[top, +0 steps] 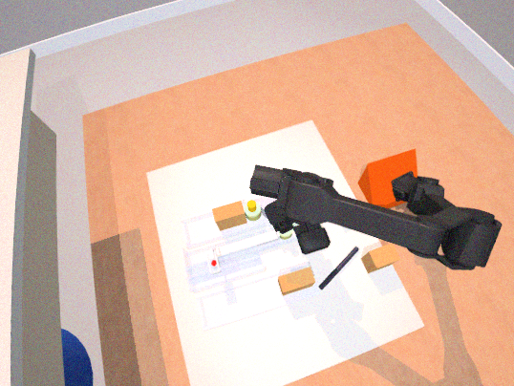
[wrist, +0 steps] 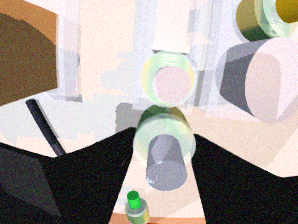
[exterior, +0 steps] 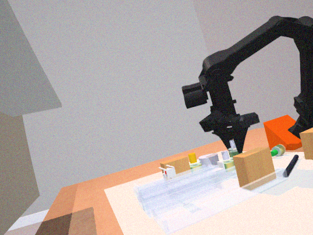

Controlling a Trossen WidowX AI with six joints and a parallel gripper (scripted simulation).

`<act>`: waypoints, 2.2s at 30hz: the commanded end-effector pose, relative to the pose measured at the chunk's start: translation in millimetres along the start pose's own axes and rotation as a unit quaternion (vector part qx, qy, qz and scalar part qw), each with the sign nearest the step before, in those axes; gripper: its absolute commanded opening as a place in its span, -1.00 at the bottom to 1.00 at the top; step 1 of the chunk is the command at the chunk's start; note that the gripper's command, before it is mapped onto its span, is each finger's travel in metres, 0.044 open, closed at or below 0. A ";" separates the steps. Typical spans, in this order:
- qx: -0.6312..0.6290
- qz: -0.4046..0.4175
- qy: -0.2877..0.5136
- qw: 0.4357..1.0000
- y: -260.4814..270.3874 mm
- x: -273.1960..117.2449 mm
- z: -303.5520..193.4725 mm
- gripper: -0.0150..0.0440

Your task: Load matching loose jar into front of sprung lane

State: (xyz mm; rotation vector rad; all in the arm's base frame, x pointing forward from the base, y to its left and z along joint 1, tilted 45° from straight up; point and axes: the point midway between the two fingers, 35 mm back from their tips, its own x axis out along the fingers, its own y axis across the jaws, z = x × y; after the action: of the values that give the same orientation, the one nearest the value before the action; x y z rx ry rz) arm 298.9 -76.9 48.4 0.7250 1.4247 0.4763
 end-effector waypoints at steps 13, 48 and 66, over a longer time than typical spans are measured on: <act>-0.004 0.001 -0.006 1.000 1.2 0.1 12.2 -0.49; -0.005 0.001 -0.007 1.000 3.0 0.8 27.7 -0.49; -0.005 0.001 -0.007 1.000 4.2 0.5 35.6 -0.49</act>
State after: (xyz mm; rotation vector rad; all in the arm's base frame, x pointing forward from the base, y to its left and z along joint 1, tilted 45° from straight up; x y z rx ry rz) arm 327.0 -81.2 48.5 0.7216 1.4283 0.4688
